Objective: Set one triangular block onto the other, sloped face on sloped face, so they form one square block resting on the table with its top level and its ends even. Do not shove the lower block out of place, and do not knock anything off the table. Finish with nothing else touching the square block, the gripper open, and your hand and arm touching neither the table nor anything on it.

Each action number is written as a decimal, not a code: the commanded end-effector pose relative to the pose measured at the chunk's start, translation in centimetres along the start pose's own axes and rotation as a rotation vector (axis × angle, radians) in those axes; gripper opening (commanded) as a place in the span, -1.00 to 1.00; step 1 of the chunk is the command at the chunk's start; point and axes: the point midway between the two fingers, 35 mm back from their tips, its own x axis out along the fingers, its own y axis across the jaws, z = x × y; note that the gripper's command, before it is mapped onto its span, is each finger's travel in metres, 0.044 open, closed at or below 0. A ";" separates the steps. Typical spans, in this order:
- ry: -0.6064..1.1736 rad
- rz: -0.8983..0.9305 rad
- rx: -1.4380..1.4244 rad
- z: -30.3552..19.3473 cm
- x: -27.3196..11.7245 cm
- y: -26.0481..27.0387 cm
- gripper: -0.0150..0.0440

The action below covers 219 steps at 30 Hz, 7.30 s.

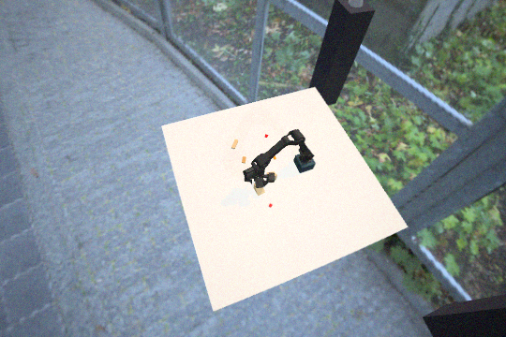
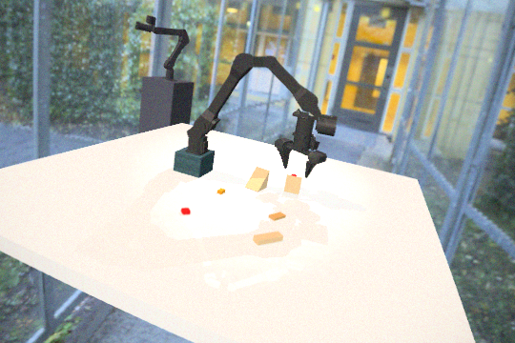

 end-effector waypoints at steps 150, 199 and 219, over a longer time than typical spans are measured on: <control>0.049 0.183 2.604 0.1 5.1 0.2 -0.49; -0.293 -1.114 2.396 6.2 4.1 3.9 0.04; -0.293 -1.114 2.396 6.2 4.1 3.9 1.00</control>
